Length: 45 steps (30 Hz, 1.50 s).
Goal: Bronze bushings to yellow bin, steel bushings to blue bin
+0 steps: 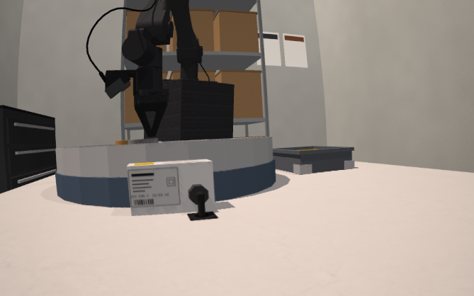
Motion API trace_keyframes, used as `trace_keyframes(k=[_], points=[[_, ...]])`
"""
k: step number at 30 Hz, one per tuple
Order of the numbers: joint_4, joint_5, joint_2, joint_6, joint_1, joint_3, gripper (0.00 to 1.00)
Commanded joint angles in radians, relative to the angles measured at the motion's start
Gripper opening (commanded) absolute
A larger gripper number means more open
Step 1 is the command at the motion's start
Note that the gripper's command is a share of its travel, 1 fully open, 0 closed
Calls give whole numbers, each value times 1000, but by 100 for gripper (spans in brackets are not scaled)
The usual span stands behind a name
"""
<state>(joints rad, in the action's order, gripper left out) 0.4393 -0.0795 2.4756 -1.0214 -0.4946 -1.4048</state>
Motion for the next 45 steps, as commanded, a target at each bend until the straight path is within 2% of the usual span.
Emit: trace_keyframes(k=[1,38,45], points=[[15,10,2,8,-15,-29,14],[9,10,7,7,-15,-21,14],[-11,10,-7,10,-16,18,14]])
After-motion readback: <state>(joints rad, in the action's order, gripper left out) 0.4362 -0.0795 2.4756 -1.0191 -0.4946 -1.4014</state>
